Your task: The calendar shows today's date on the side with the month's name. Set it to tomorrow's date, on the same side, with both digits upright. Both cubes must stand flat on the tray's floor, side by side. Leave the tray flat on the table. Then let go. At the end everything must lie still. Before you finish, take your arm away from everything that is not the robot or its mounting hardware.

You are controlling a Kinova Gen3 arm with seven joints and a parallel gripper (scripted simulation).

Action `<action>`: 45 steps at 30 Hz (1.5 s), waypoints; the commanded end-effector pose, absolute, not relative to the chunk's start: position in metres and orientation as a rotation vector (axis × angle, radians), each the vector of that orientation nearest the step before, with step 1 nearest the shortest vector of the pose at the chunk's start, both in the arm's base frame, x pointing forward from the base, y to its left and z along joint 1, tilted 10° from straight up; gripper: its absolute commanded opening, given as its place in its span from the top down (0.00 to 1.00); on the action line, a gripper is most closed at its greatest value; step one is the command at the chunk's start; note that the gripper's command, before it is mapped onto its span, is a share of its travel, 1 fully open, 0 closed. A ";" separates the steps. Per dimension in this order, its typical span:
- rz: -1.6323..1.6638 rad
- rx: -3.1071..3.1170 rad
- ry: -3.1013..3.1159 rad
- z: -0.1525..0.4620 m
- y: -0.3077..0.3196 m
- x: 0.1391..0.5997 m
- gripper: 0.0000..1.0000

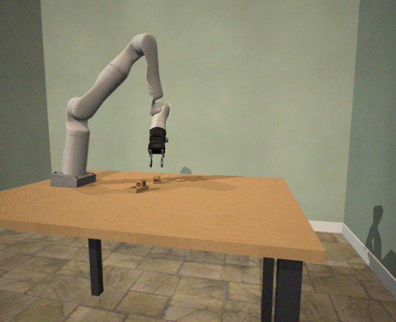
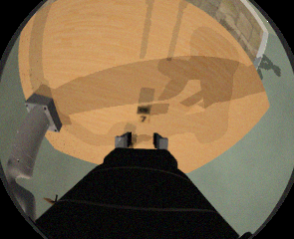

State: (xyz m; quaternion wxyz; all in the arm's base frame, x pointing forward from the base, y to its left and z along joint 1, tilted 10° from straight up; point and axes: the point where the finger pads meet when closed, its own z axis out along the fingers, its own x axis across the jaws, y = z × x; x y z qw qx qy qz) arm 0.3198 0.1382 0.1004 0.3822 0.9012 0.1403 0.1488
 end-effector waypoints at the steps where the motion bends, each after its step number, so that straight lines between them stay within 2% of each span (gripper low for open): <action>1: 0.379 2.298 0.358 0.099 0.138 0.320 0.13; 45: 0.379 2.298 0.358 0.040 0.139 0.330 0.13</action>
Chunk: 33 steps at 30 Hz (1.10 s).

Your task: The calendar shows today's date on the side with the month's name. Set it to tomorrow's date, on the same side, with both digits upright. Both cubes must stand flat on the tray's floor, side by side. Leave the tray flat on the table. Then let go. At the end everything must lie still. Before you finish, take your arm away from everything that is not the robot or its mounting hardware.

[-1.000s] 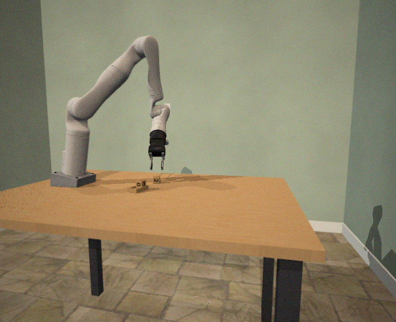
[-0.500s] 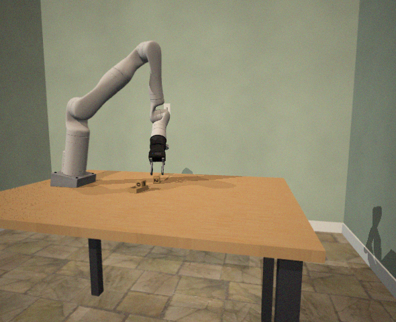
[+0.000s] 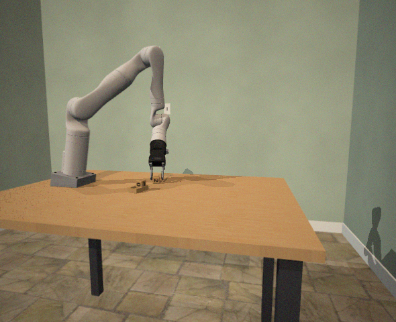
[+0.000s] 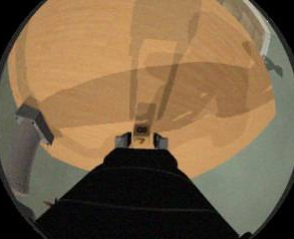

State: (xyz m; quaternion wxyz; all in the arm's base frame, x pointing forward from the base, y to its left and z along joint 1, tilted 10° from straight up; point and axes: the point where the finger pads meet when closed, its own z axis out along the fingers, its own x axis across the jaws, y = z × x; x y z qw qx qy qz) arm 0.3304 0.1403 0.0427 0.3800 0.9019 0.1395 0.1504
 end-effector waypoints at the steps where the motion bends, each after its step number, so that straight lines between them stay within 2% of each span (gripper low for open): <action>1: 0.379 2.298 0.358 0.039 0.139 0.330 0.13; 33: 0.379 2.298 0.358 0.033 0.139 0.331 0.13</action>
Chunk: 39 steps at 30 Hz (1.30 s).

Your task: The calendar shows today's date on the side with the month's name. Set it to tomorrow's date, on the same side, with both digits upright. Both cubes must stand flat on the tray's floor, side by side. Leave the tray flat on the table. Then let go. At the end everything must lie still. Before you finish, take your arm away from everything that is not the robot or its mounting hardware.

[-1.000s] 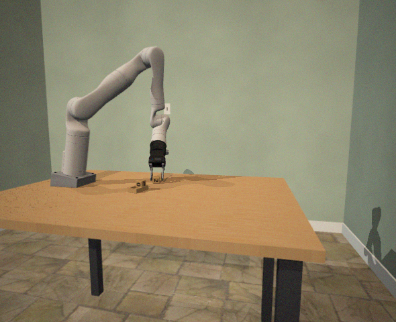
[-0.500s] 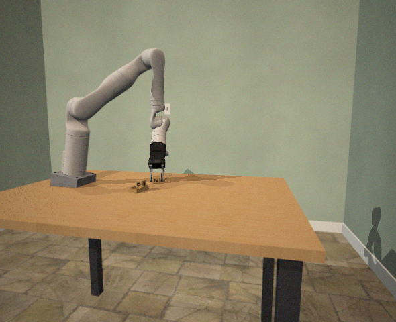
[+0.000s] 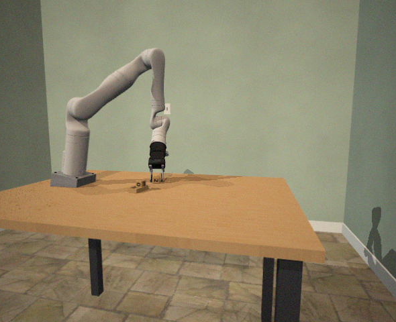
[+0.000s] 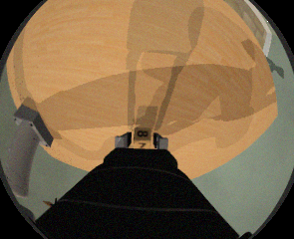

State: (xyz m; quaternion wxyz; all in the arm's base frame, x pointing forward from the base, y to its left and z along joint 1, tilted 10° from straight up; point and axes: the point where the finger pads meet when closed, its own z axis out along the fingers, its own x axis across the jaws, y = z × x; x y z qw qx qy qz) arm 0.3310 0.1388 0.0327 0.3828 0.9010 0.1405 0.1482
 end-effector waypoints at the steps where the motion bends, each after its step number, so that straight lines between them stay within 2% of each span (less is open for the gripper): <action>1: 0.379 2.298 0.358 0.033 0.139 0.331 0.13; 19: 0.379 2.298 0.358 0.033 0.139 0.331 0.13; 20: 0.379 2.298 0.358 0.033 0.139 0.331 0.43; 39: 0.379 2.298 0.358 0.033 0.139 0.331 0.43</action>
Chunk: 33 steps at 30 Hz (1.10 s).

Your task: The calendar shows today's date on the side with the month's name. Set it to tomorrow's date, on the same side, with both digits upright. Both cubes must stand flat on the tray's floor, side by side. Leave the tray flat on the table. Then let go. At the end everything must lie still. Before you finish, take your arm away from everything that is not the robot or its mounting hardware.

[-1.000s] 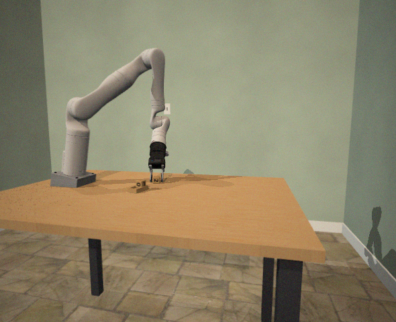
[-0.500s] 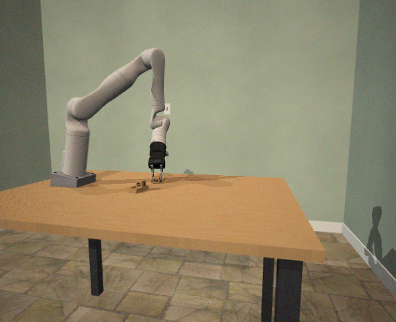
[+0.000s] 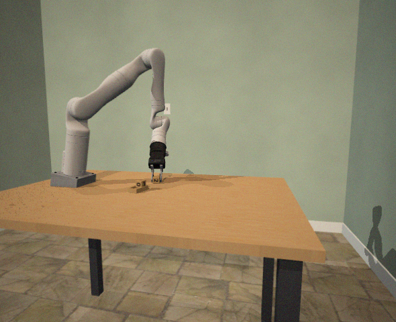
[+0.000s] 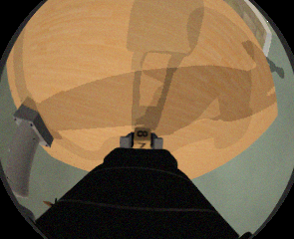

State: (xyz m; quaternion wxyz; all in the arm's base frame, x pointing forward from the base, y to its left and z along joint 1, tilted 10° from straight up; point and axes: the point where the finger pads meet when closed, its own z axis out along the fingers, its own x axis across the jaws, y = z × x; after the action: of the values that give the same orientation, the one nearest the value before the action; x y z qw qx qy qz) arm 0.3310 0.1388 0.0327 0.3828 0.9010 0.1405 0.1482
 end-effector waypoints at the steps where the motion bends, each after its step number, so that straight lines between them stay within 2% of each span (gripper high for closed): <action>1: 0.379 2.298 0.358 0.033 0.139 0.331 0.43; 22: 0.379 2.298 0.358 0.037 0.139 0.331 0.43; 33: 0.379 2.298 0.358 0.076 0.138 0.324 0.43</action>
State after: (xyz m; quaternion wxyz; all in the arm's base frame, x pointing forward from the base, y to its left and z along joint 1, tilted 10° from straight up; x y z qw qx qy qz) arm 0.3223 0.1336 0.0651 0.3912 0.8980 0.1435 0.1415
